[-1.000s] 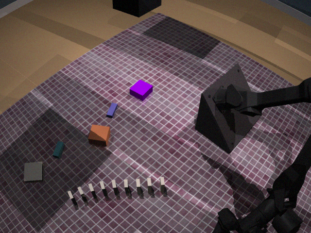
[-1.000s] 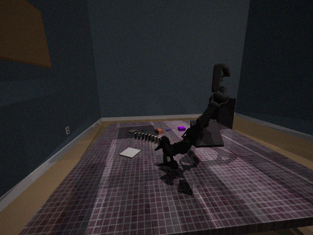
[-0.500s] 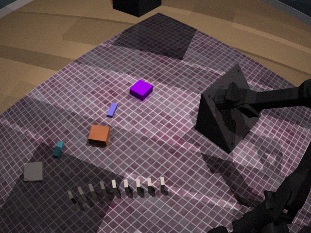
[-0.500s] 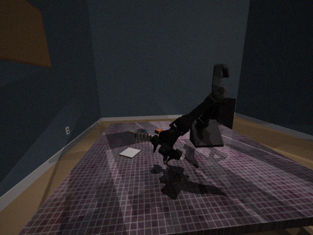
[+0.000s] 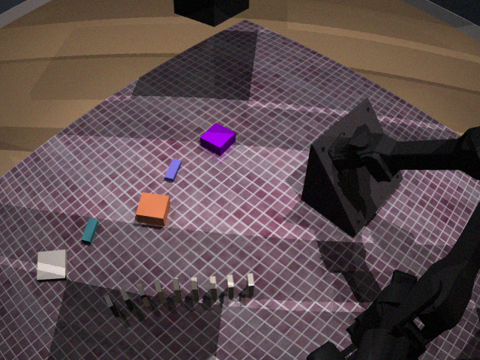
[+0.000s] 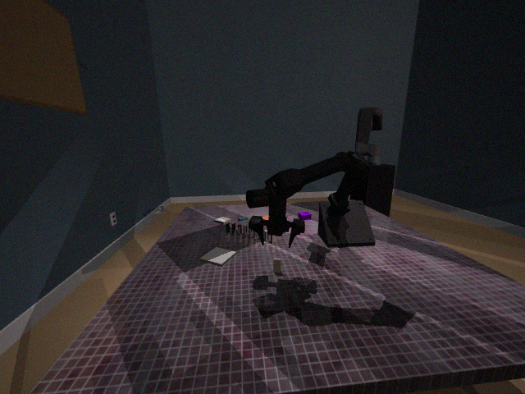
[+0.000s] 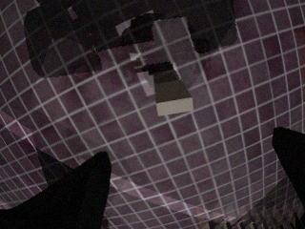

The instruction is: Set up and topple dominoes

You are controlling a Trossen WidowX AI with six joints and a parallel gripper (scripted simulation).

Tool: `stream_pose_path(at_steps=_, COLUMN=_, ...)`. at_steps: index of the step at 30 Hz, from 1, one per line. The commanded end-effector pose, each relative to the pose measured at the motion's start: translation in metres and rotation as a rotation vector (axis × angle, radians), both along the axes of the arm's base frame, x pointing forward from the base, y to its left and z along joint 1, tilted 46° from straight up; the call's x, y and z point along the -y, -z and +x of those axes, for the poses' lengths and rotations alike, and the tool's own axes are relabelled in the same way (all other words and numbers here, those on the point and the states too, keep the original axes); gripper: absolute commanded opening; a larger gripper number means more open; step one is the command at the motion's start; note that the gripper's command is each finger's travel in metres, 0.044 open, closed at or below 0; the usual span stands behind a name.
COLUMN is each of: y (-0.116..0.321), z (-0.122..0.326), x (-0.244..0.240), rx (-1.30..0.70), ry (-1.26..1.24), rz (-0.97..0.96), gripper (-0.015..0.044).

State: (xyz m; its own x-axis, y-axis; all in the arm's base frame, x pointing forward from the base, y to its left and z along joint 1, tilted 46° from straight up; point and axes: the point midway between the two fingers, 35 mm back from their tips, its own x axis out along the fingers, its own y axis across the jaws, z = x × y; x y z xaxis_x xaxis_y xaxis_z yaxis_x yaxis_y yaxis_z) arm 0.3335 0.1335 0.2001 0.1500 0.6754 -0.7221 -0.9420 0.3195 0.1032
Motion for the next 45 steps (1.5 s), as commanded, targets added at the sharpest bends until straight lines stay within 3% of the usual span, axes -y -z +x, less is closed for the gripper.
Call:
stream_pose_path(at_steps=1, y=-0.008, z=-0.003, x=0.003, rx=0.006, ry=-0.040, rz=0.045, gripper=0.0440)
stream_pose_path(at_steps=15, y=0.034, z=0.005, x=-0.041, rx=0.006, ry=-0.041, rz=0.047, gripper=0.0440)
stream_pose_path(at_steps=31, y=0.046, z=0.007, x=-0.054, rx=0.006, ry=-0.040, rz=0.049, gripper=0.0440)
stream_pose_path(at_steps=43, y=0.046, z=0.007, x=-0.054, rx=0.006, ry=-0.040, rz=0.049, gripper=0.0125)
stream_pose_path(at_steps=45, y=0.046, z=0.007, x=-0.054, rx=0.006, ry=-0.040, rz=0.049, gripper=0.0107)
